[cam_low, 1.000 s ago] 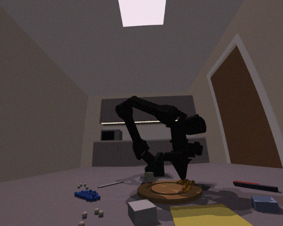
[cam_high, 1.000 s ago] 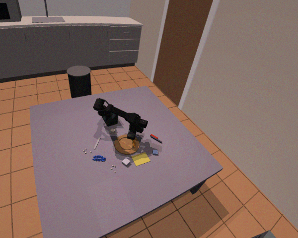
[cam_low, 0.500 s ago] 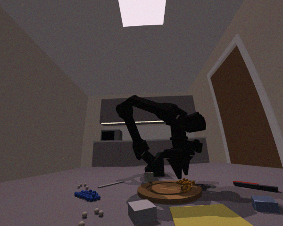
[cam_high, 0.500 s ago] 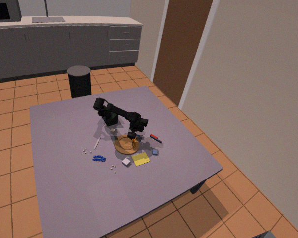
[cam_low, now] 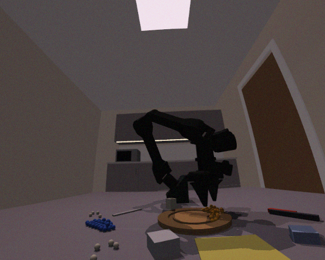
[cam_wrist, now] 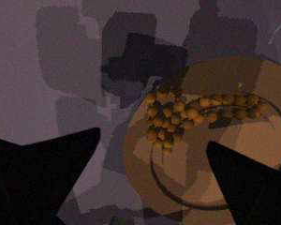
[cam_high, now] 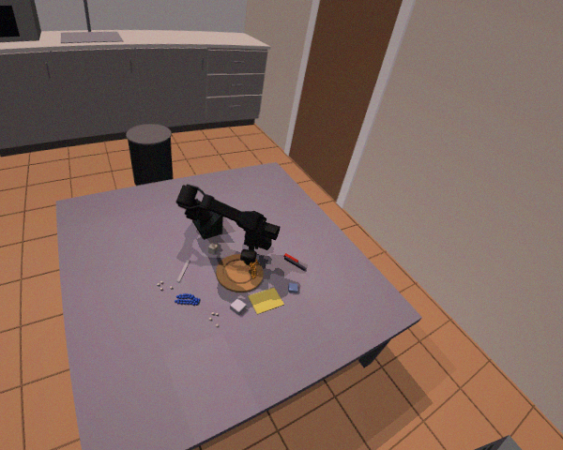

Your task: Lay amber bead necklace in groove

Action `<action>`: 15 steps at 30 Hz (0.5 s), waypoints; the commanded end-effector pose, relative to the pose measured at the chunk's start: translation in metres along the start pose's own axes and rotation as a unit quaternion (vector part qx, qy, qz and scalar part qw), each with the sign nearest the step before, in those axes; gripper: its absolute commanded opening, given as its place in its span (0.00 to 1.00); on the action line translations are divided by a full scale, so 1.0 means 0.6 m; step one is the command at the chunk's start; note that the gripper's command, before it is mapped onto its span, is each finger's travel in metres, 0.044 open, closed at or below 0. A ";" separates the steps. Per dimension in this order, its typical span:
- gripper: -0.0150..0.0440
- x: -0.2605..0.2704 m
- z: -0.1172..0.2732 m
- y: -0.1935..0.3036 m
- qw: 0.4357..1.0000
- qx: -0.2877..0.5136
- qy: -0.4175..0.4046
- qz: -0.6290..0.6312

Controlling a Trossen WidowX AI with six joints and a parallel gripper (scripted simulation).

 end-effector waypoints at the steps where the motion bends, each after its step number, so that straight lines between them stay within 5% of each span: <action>1: 1.00 0.000 0.001 0.000 1.000 -0.001 -0.001 -0.003; 8: 0.96 0.000 0.002 0.000 1.000 -0.001 -0.001 -0.011; 15: 0.90 0.000 0.037 -0.003 0.958 -0.001 -0.002 -0.287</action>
Point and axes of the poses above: the point midway between the two fingers, 35 mm back from their tips, its own z axis back along the fingers, its own x axis across the jaws, y = z × x, the point moved 3 cm from there along z, back along the fingers, and after that the axes turned 12 degrees about z, right-handed, at the moved point
